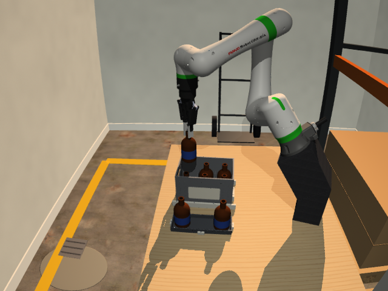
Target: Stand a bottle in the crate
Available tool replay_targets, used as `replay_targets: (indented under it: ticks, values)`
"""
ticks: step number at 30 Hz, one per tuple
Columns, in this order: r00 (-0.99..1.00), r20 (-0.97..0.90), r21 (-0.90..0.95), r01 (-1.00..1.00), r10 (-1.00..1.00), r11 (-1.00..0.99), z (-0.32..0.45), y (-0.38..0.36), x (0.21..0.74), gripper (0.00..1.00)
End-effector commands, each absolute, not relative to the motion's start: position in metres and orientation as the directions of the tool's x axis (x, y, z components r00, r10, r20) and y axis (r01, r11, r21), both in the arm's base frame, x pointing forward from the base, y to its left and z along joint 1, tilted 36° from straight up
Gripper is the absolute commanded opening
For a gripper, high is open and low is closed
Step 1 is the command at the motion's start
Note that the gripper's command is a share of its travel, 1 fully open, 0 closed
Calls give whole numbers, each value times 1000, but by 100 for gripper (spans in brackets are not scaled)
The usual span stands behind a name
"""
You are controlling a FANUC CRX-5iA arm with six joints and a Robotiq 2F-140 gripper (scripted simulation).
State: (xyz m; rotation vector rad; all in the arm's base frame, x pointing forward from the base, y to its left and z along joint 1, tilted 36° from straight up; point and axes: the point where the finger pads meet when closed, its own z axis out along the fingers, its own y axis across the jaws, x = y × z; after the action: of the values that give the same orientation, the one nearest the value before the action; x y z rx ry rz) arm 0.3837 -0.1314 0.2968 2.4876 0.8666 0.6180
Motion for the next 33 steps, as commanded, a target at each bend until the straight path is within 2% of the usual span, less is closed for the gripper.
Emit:
replay_targets:
  ticks: [1,33]
  values:
    - [705,265,528,465,658,-711,297,-132,384,0]
    - [705,265,528,465,658,-711,298,-135,384,0]
